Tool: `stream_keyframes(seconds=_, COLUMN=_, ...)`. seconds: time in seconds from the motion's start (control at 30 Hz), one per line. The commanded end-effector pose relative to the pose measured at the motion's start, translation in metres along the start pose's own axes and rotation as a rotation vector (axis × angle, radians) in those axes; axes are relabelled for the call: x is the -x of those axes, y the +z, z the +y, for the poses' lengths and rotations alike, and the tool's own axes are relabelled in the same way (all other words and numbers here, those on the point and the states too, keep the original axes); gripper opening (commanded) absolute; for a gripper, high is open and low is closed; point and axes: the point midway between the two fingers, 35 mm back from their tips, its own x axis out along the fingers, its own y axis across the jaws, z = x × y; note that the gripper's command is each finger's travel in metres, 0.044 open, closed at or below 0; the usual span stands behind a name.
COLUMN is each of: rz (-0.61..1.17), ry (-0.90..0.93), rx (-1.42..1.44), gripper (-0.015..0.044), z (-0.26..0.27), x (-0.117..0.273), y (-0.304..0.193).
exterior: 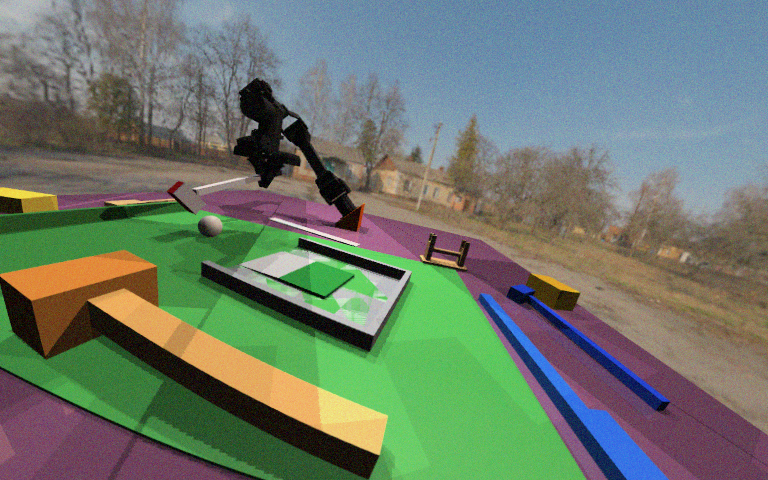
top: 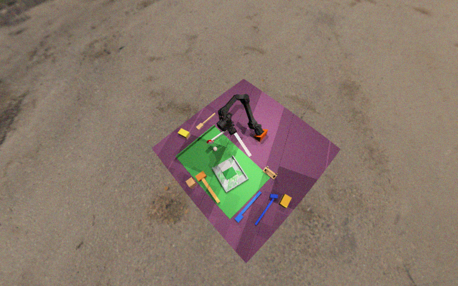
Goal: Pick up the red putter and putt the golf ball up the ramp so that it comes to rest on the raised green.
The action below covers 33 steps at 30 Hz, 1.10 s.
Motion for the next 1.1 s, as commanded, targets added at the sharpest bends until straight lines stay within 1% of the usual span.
stream_keyframes(seconds=0.0, rz=0.0, ry=-0.004, rx=0.003, gripper=0.0, z=0.0, x=-0.004, y=0.001)
stream_keyframes(seconds=0.57, rz=-0.001, ry=-0.006, rx=0.002, gripper=0.0, z=-0.001, x=-0.03, y=0.001)
stream_keyframes(seconds=0.9, rz=0.008, ry=-0.004, rx=0.003, gripper=0.0, z=-0.001, x=-0.027, y=0.001)
stream_keyframes(seconds=1.07, rz=0.005, ry=-0.003, rx=0.002, gripper=0.0, z=-0.012, x=-0.028, y=0.001)
